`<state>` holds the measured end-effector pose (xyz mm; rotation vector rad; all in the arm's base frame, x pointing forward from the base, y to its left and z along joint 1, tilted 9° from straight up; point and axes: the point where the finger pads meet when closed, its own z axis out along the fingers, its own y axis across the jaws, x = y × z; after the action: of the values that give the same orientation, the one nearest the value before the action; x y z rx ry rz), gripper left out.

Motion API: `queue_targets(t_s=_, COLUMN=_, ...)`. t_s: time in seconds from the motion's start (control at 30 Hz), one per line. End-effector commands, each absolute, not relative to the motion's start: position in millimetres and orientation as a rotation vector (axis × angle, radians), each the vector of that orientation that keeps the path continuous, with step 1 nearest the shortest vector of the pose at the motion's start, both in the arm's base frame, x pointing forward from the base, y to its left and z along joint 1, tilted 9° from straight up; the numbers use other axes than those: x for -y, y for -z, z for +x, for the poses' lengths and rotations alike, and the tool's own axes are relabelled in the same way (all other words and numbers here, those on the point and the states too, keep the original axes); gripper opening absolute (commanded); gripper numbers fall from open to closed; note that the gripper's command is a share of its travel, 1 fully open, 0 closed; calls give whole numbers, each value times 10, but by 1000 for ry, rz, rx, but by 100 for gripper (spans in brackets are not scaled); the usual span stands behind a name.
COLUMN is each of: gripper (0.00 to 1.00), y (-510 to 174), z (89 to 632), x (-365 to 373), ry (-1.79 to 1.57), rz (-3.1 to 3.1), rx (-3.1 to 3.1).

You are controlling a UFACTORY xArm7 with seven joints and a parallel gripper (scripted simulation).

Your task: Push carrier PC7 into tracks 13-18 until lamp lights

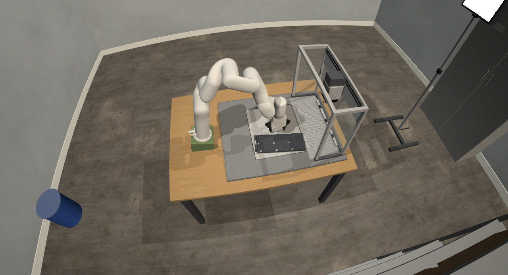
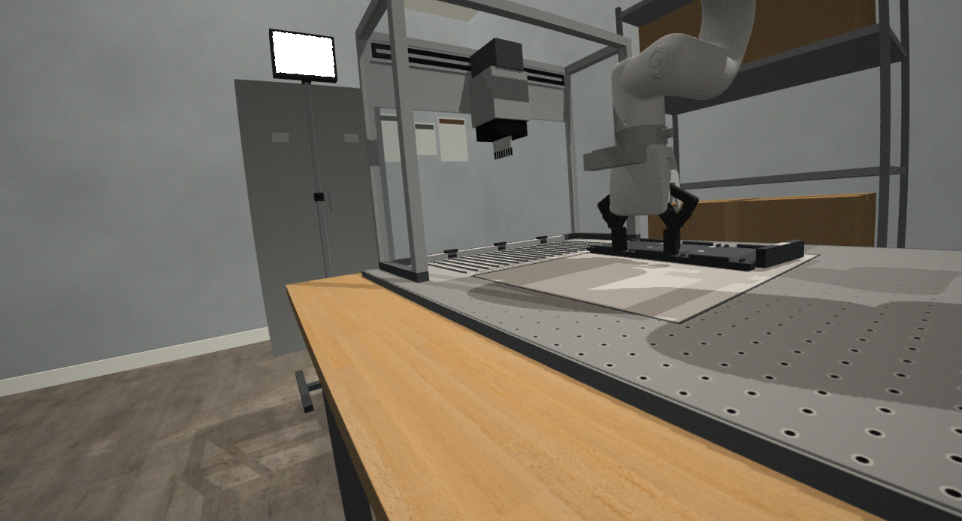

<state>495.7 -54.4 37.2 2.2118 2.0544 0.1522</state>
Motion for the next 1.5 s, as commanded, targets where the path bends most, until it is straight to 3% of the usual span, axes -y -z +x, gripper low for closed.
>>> queue_targets(t_s=0.0, gripper=100, y=-363, z=4976, x=546, ry=-157, rz=2209, rx=-2052)
queue_targets(t_s=1.47, gripper=100, y=-264, z=4986, x=622, ry=-156, rz=2209, rx=-2052)
